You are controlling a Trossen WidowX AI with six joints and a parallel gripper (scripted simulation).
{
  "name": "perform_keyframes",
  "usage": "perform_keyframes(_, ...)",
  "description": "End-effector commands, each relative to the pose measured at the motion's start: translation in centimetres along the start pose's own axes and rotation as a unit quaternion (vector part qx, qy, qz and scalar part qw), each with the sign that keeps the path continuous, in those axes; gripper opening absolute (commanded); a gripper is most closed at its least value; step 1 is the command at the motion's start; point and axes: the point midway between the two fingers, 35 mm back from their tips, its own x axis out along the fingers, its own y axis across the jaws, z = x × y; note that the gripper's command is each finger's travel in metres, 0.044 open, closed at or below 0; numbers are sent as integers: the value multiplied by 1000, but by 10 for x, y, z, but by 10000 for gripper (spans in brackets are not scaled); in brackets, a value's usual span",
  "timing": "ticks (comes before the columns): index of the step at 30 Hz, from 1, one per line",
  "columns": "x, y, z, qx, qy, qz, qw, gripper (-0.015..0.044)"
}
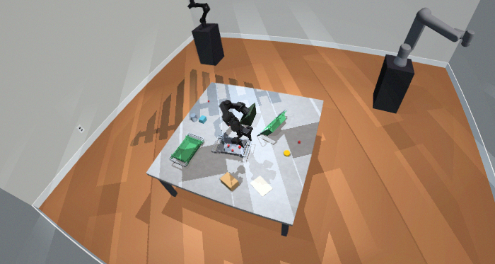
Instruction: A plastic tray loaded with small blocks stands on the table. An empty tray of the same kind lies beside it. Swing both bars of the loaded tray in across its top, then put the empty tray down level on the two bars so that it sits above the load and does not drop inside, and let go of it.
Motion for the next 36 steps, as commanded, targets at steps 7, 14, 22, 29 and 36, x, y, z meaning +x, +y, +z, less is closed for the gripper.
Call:
perform_keyframes(7,0,0,0,0,0,0,1000,216)
perform_keyframes(14,42,37,-41,222,113,10,968,83)
perform_keyframes(22,73,77,-90,425,222,-43,877,83)
perform_keyframes(29,85,100,-120,525,271,-102,801,83)
perform_keyframes(36,86,101,-122,530,273,-106,796,83)
